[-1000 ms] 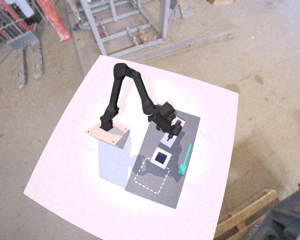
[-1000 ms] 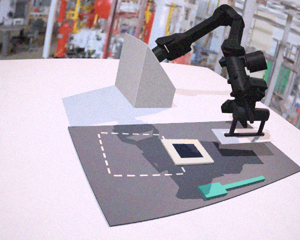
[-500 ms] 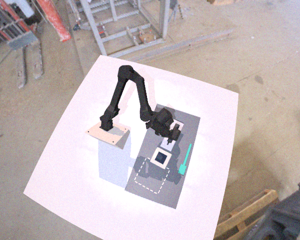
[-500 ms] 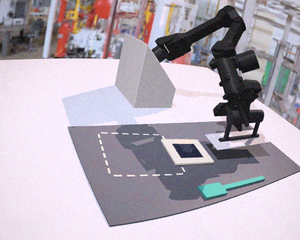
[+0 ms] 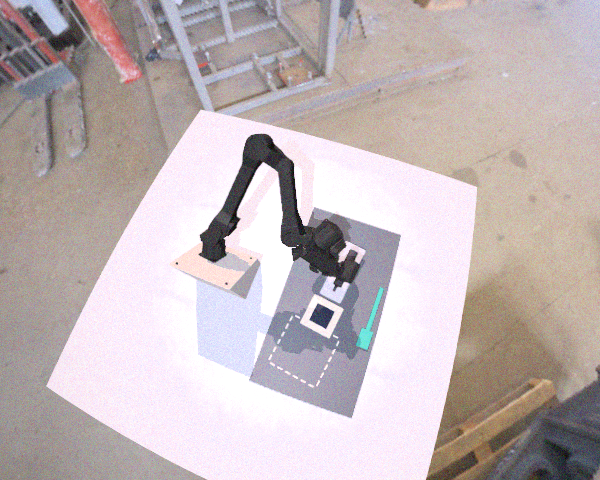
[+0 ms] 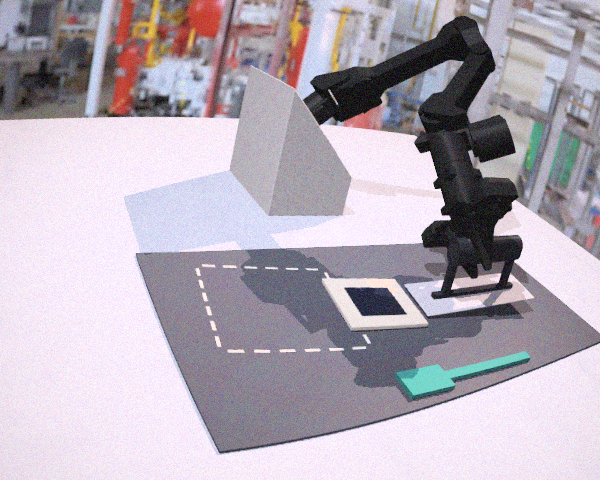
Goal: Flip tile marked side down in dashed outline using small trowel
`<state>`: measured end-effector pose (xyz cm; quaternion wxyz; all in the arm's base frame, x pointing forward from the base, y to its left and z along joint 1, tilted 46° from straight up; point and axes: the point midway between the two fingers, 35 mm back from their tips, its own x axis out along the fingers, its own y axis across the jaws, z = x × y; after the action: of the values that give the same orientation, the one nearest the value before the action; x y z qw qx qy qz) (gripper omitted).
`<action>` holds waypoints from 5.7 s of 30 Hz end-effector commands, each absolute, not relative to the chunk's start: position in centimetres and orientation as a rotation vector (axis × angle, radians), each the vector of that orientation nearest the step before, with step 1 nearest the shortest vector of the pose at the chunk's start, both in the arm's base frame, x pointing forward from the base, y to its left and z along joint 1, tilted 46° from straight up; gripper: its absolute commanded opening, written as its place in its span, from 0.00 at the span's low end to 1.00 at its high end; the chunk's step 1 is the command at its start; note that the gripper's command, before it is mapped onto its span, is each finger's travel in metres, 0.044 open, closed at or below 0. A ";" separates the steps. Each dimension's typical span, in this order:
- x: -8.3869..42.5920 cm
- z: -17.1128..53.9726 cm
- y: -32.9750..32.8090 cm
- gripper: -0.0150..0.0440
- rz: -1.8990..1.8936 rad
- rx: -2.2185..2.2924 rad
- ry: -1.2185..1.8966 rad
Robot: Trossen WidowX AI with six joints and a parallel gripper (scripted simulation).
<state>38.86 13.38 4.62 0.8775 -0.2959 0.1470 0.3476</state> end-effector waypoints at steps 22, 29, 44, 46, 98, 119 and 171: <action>38.9 2.3 11.8 0.25 0.710 -0.614 0.309; 38.8 1.5 11.0 0.25 0.710 -0.614 0.309; 38.7 0.4 9.9 0.25 0.710 -0.616 0.309; 38.7 0.6 9.9 0.25 0.709 -0.632 0.315; 38.6 -1.5 -0.1 0.25 0.704 -0.721 0.345; 39.1 1.6 0.8 0.25 0.704 -0.721 0.345; 39.8 3.7 0.8 0.25 0.708 -0.725 0.357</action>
<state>39.13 1.80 3.98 0.8589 -0.3412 0.1680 0.3429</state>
